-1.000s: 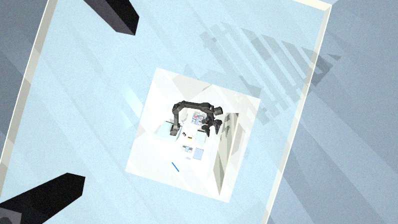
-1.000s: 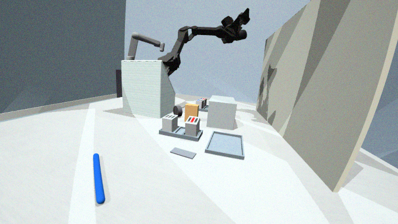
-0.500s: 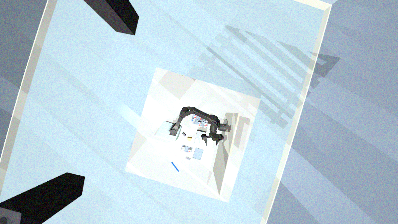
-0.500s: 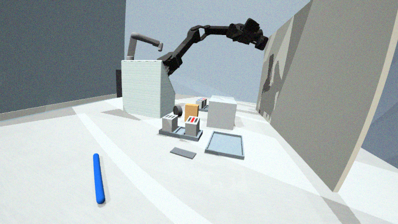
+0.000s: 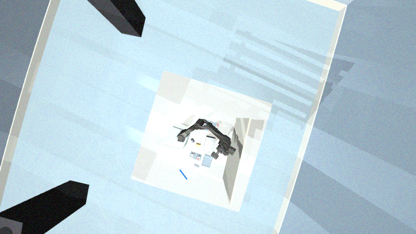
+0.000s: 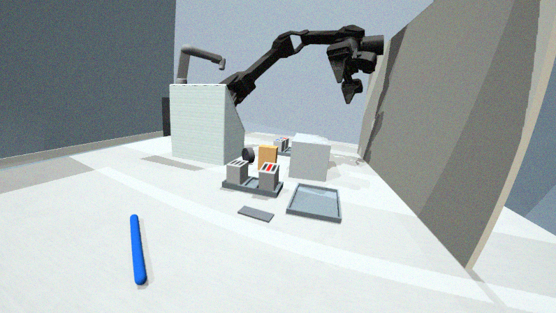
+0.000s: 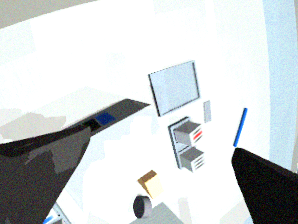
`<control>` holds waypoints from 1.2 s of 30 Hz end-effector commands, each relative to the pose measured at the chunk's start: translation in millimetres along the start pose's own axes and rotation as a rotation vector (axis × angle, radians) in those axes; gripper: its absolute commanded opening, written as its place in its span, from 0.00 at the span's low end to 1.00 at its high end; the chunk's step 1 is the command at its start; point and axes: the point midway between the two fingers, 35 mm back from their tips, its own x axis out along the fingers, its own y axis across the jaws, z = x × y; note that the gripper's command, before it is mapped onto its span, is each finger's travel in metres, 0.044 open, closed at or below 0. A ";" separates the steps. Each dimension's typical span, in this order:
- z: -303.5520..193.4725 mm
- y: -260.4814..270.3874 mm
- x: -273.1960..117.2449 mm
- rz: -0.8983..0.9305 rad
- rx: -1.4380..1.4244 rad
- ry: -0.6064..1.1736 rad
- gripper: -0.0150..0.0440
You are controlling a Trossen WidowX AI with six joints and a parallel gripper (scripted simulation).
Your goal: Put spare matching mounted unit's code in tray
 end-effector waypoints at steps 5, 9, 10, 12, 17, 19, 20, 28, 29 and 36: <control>3.5 13.2 26.9 0.573 -0.473 0.045 1.00; 3.5 13.2 26.9 0.573 -0.473 0.045 1.00; 3.5 13.2 26.9 0.573 -0.473 0.045 1.00; 3.5 13.2 26.9 0.573 -0.473 0.045 1.00; 3.5 13.2 26.9 0.573 -0.473 0.045 1.00; 3.5 13.2 26.9 0.573 -0.473 0.045 1.00; 3.5 13.2 26.9 0.573 -0.473 0.045 1.00; 3.5 13.2 26.9 0.573 -0.473 0.045 1.00; 3.5 13.2 26.9 0.573 -0.473 0.045 1.00; -42.9 44.6 4.1 0.572 -0.748 -0.035 1.00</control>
